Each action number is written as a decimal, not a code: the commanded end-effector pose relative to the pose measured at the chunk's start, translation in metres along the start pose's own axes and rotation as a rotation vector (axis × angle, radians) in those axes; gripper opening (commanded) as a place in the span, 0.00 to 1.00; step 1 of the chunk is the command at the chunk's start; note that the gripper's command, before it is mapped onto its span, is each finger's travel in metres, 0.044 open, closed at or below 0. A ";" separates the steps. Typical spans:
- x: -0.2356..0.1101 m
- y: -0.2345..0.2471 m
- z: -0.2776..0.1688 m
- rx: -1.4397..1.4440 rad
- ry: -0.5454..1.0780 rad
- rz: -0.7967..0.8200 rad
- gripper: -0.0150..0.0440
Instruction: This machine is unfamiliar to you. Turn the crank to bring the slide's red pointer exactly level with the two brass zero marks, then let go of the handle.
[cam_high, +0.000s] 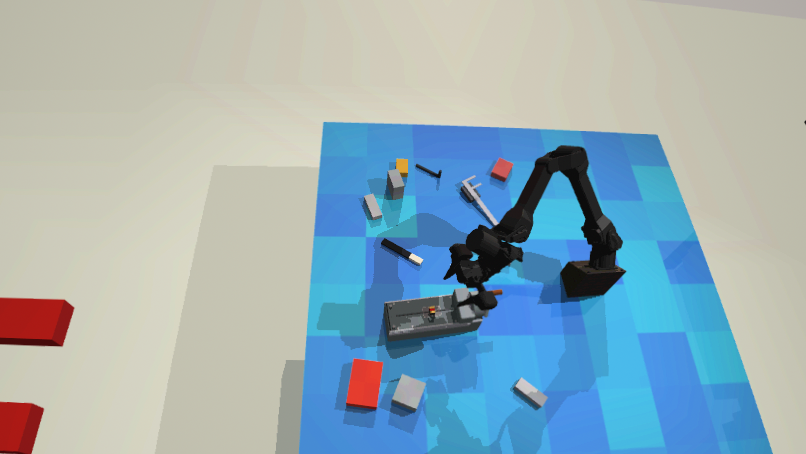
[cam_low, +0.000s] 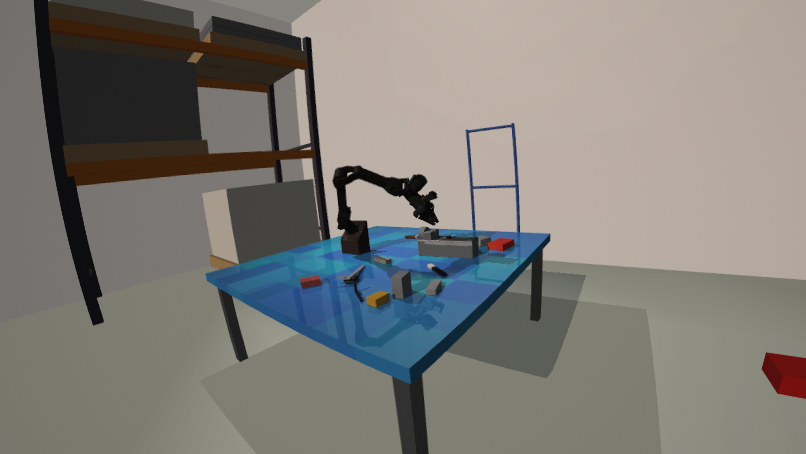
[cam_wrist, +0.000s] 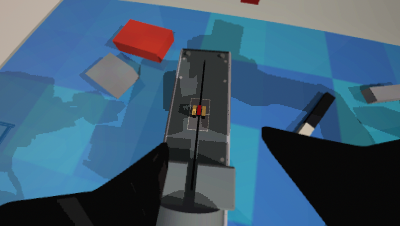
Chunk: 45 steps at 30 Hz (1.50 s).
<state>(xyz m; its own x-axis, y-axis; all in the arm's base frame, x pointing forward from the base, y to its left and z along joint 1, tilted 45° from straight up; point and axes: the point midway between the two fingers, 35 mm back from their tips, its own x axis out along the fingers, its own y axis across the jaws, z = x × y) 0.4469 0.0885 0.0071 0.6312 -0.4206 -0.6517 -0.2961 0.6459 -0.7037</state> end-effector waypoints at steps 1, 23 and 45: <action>0.000 0.000 0.000 0.000 0.000 -0.001 0.91; 0.000 0.000 0.000 0.000 0.000 -0.001 0.25; 0.000 0.000 0.000 0.000 0.000 0.000 0.65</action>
<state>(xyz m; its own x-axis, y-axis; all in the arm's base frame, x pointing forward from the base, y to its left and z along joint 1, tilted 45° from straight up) 0.4469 0.0888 0.0070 0.6313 -0.4196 -0.6522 -0.2967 0.6463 -0.7031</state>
